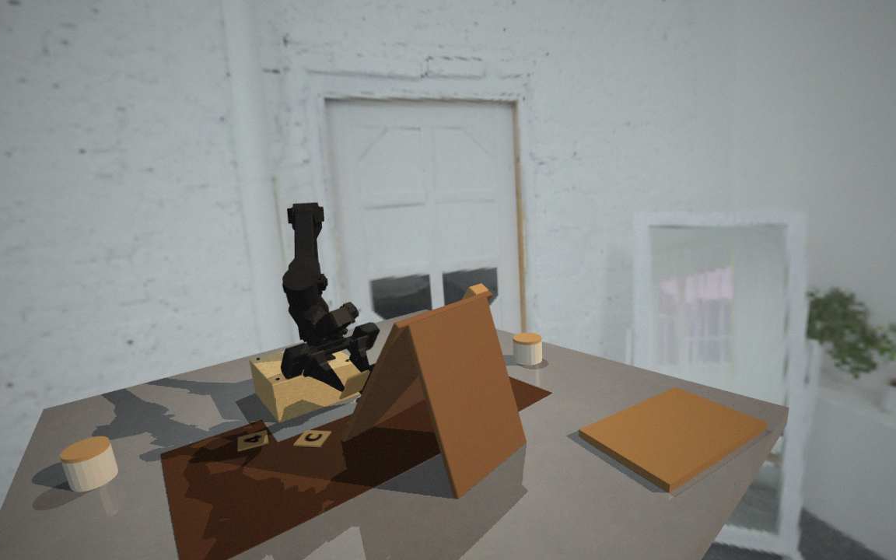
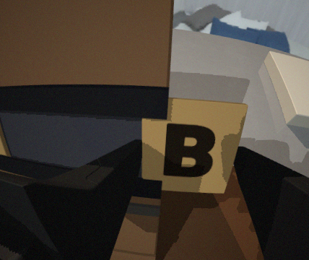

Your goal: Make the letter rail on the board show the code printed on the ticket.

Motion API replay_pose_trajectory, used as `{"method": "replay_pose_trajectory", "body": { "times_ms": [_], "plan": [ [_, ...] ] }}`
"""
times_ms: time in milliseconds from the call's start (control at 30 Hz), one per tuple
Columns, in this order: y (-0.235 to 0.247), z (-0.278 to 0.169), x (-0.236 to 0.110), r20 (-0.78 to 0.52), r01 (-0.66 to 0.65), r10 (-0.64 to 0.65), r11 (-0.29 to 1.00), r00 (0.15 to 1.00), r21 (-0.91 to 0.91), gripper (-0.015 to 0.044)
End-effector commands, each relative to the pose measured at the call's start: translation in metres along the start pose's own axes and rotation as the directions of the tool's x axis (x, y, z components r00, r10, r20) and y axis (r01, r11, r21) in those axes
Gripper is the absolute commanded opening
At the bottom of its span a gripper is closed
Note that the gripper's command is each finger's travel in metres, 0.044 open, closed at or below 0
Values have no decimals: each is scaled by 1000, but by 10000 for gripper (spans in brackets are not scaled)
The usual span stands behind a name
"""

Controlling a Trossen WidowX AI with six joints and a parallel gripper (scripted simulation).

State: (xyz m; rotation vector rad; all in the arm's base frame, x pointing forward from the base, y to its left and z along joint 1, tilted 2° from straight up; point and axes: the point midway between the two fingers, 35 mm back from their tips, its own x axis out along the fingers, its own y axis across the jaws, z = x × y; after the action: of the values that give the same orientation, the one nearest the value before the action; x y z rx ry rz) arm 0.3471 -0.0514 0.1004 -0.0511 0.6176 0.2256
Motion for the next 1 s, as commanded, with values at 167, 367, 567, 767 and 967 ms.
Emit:
{"method": "replay_pose_trajectory", "body": {
  "times_ms": [167, 367, 567, 767, 967],
  "plan": [
    [5, 0, 0, -2, 0, 0, 1000, 1000, 4, 0],
    [8, 0, 0, -1, 0, 0, 1000, 1000, 5, 0],
    [11, 0, 0, -1, -1, 1, 1000, 1000, 5, 0],
    [14, 0, 0, -1, -1, 1, 1000, 1000, 5, 0],
    [18, 0, 0, -1, -1, 1, 1000, 1000, 5, 0]
  ]
}}
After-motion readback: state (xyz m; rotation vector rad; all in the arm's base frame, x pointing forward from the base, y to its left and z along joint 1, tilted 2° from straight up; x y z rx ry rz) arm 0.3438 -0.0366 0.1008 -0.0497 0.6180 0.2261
